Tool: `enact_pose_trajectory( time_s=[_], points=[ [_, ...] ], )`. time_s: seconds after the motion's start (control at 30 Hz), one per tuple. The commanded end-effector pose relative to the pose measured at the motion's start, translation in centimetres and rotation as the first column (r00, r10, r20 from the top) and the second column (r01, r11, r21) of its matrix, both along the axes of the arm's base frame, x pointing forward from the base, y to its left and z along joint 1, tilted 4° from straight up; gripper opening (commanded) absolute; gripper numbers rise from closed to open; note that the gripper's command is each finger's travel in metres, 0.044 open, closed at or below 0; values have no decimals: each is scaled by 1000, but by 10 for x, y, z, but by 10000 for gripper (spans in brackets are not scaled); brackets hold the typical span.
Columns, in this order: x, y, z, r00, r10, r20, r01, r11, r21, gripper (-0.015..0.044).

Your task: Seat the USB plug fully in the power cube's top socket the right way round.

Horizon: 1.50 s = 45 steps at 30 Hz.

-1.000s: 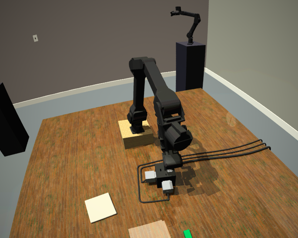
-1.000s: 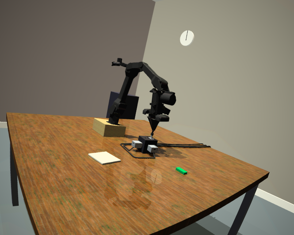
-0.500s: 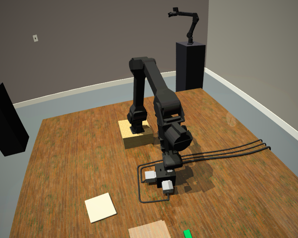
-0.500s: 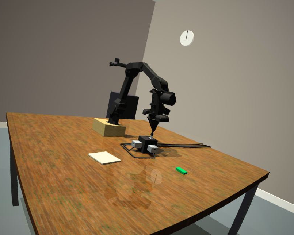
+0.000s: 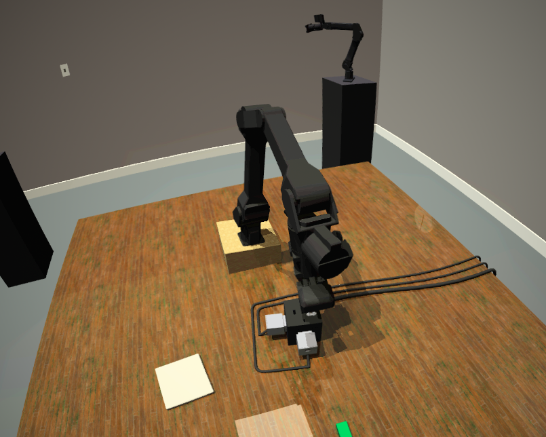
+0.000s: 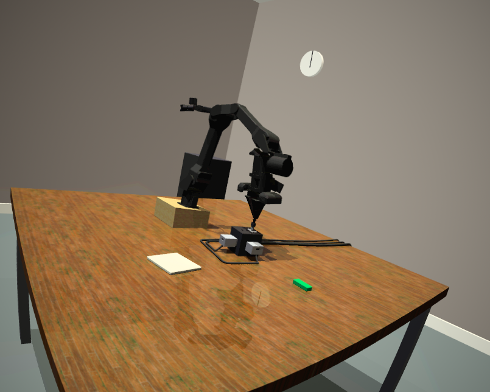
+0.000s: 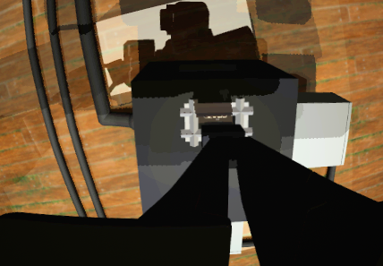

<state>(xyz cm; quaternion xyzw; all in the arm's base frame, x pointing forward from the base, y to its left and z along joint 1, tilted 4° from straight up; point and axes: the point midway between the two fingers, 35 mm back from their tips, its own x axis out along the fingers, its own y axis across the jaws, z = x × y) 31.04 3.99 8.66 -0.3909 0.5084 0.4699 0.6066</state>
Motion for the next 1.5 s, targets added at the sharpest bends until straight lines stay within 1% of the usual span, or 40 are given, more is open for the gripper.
enact_pose_trajectory(
  time_s=[0.0,1.47],
  points=[
    [0,1,-1,1000,3,1,-3,1000,5,0],
    [0,1,-6,1000,3,1,-3,1000,5,0]
  ],
)
